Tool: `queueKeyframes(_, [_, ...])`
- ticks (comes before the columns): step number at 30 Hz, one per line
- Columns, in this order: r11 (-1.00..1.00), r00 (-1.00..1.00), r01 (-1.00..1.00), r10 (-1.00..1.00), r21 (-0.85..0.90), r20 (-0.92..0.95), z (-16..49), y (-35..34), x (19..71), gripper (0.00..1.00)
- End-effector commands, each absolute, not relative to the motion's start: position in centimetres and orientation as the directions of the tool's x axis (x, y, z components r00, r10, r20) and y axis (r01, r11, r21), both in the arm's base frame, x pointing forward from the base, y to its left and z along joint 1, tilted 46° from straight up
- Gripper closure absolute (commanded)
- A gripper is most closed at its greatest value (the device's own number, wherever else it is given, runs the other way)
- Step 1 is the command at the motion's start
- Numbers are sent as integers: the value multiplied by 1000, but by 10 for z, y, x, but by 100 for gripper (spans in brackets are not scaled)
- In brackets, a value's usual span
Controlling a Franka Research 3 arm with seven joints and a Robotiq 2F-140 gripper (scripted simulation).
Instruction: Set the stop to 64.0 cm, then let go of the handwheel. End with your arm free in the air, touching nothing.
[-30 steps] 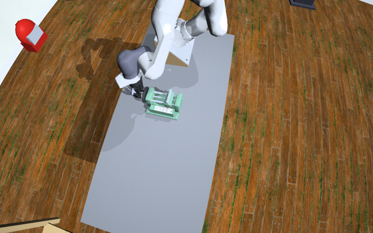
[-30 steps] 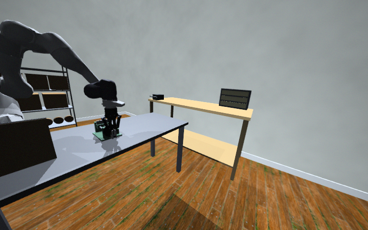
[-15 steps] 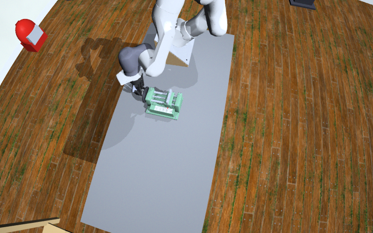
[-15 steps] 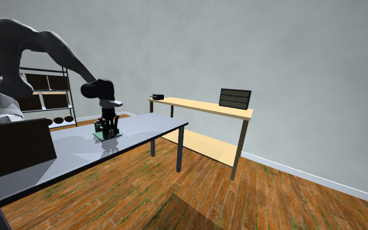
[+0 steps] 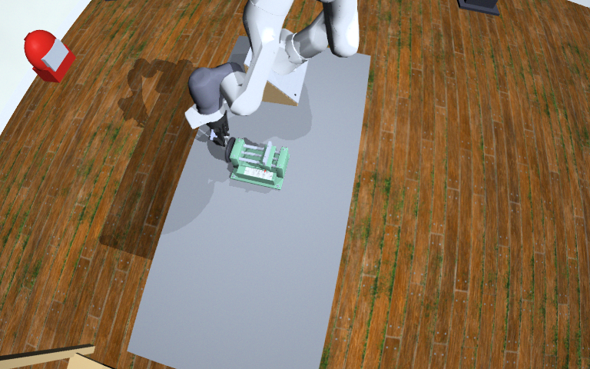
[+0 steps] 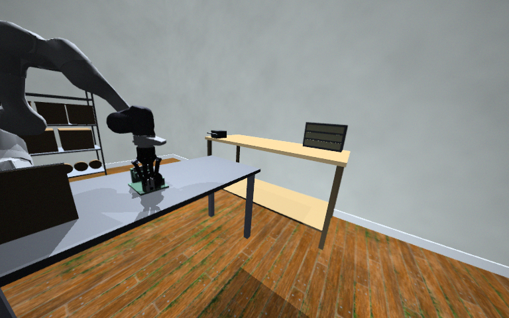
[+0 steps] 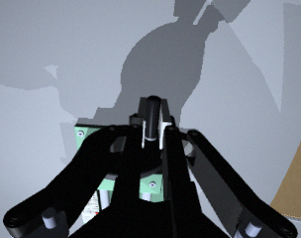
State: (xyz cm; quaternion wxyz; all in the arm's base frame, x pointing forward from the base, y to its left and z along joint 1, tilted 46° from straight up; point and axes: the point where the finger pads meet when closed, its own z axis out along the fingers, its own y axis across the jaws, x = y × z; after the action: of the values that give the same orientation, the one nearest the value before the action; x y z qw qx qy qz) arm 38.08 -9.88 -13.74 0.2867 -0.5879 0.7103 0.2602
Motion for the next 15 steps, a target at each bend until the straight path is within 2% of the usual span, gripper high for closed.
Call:
queueKeyframes(1, [167, -138, -985, -687, 29, -713, -134, -103, 376, 96])
queueKeyframes(15, [167, -138, -985, -687, 29, -713, -111, -127, 375, 96])
